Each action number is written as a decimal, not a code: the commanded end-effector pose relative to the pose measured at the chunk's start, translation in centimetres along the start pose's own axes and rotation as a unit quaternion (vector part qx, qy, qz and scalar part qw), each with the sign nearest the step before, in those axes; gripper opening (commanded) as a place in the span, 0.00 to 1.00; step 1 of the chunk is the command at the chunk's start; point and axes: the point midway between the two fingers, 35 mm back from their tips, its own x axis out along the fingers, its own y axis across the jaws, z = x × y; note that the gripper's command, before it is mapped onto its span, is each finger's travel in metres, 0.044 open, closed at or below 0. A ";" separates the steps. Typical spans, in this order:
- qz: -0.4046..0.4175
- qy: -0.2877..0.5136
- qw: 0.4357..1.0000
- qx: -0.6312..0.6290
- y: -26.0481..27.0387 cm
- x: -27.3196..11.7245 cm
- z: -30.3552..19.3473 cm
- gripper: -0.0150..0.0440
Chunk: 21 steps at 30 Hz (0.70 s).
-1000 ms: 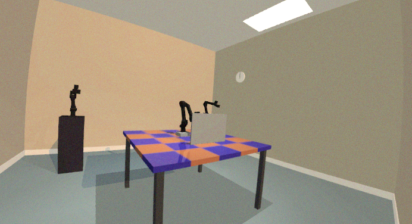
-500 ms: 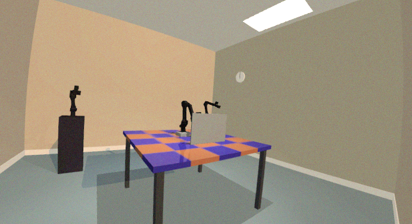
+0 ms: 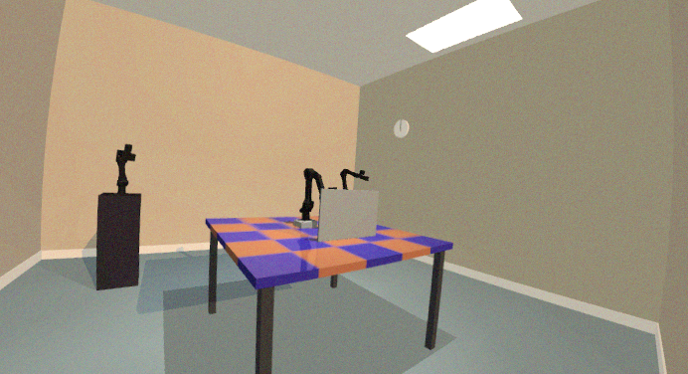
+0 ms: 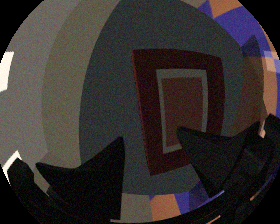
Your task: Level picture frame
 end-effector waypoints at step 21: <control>-0.001 0.002 1.000 0.002 -0.2 2.9 0.0 0.69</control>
